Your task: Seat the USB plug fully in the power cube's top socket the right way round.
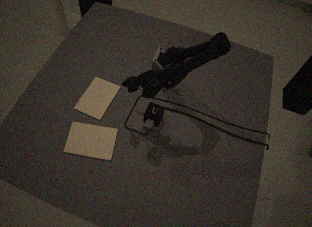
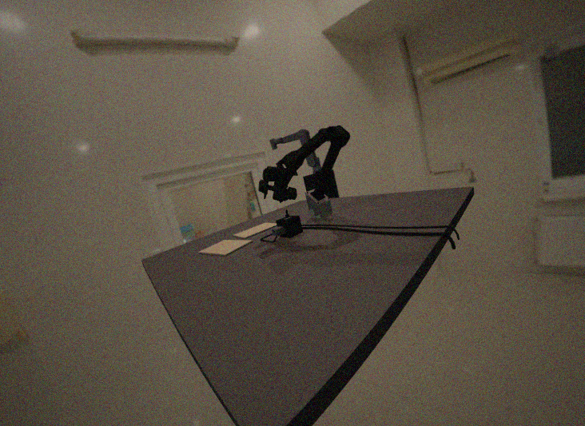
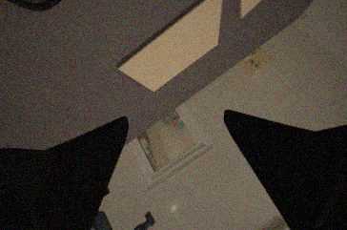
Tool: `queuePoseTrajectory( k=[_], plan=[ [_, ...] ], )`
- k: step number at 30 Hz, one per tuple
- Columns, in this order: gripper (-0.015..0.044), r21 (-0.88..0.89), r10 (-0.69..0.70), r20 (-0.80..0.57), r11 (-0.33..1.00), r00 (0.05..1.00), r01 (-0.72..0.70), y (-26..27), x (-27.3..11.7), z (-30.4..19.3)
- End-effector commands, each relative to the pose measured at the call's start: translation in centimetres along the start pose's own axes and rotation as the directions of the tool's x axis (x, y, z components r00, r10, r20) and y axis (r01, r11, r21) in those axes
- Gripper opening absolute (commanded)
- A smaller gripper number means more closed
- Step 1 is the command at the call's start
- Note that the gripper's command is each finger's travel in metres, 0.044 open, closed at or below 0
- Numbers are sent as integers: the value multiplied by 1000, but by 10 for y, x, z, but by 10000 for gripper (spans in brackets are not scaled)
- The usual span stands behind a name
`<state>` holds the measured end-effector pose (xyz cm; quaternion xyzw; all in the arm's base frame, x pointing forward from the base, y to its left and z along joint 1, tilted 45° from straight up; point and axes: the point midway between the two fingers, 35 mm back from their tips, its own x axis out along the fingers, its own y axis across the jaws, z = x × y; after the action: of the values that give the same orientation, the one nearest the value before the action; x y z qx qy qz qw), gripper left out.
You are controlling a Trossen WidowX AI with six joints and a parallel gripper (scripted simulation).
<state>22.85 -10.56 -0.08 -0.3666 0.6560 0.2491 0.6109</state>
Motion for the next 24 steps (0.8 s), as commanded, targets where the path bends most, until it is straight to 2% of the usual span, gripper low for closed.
queuePoseTrajectory(
  k=[1, 4, 6, 11, 13, 24],
  plan=[
    [426, -12, 10, 12, 1000, 1000, -10, 0, -1, 2],
    [440, -184, 154, 180, 975, 972, -120, 4, -15, 28],
    [440, -323, 269, 323, 932, 908, -161, 7, -34, 50],
    [440, -541, 456, 631, 838, 627, -65, 3, -100, 95],
    [440, -552, 468, 667, 833, 579, -37, 0, -111, 100],
    [440, -552, 468, 667, 833, 579, -37, 2, -109, 98]
  ],
)
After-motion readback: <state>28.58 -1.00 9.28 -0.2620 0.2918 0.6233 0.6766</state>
